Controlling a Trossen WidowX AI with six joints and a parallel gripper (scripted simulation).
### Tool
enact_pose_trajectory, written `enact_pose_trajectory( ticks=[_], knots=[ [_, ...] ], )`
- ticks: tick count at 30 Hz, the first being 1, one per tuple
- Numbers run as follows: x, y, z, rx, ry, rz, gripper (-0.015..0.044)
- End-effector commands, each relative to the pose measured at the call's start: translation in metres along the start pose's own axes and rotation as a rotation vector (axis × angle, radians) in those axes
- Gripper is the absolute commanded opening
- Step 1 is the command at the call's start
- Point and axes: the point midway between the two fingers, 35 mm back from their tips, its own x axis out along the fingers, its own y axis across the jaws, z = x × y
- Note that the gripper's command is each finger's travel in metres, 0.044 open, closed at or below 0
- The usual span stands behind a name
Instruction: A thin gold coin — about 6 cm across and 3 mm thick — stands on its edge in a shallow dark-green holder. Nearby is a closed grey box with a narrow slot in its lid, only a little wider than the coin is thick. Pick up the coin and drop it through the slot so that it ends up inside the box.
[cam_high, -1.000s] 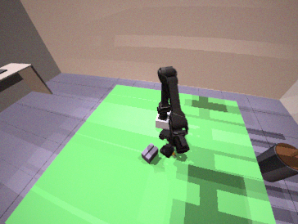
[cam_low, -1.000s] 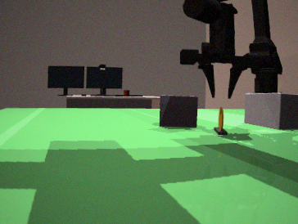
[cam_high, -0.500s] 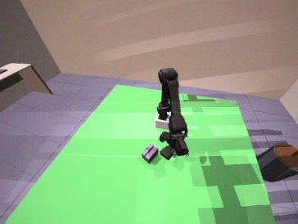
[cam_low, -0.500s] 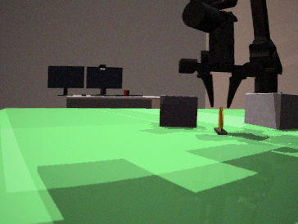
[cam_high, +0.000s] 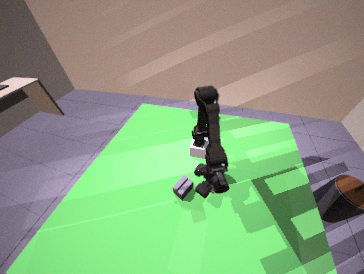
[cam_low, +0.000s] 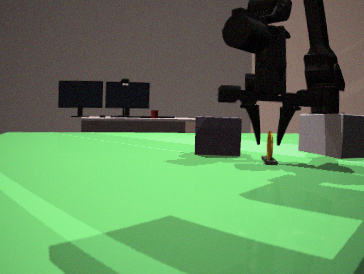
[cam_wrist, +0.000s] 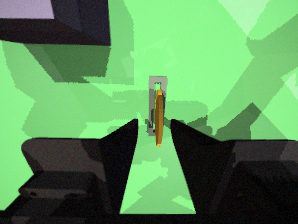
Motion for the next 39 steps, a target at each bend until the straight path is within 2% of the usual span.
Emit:
enact_pose_trajectory(
  ticks=[1, 11, 17, 30, 39],
  knots=[
    [0.010, -0.002, 0.003, -0.004, -0.013, -0.008, 0.0161],
    [0.021, -0.003, 0.004, -0.004, -0.014, -0.008, 0.0161],
    [0.021, -0.003, 0.004, -0.004, -0.014, -0.008, 0.0003],
    [0.020, -0.002, 0.004, -0.018, -0.006, -0.006, 0.0000],
    [0.001, 0.002, 0.001, -0.027, -0.001, -0.004, 0.0000]
  ],
)
